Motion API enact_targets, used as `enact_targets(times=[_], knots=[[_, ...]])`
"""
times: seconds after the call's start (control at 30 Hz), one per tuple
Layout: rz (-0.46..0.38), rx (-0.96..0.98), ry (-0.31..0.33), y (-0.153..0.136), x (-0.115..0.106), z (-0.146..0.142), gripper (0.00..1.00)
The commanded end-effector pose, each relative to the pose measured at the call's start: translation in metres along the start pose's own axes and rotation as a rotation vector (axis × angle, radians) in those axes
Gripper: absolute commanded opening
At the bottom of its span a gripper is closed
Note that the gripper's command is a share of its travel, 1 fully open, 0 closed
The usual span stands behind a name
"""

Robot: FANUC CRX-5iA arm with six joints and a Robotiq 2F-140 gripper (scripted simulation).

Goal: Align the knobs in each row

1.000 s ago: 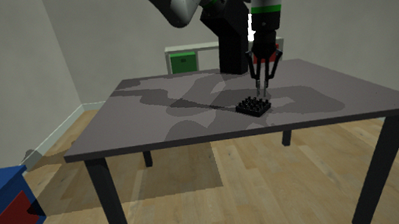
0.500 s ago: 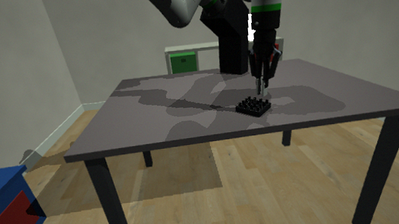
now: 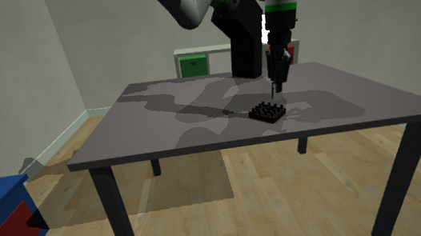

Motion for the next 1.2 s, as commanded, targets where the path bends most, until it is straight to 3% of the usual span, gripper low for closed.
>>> enact_targets(times=[0.0,0.57,1.17], knots=[[0.005,0.156,0.013,-0.0003,-0.0012,0.0002,0.12],[0.002,0.65,0.013,-0.0003,-0.0046,0.0003,0.12],[0.001,0.674,0.013,-0.0003,-0.0048,0.0004,0.12]])
Point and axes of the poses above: the point where the finger pads meet when closed, its own x axis out along the fingers, its own z axis across the jaws, y = z × x, the point moved 2 cm from there along -x, back along the fingers, and after that the axes turned 5 degrees about x, right-handed, at the moved point
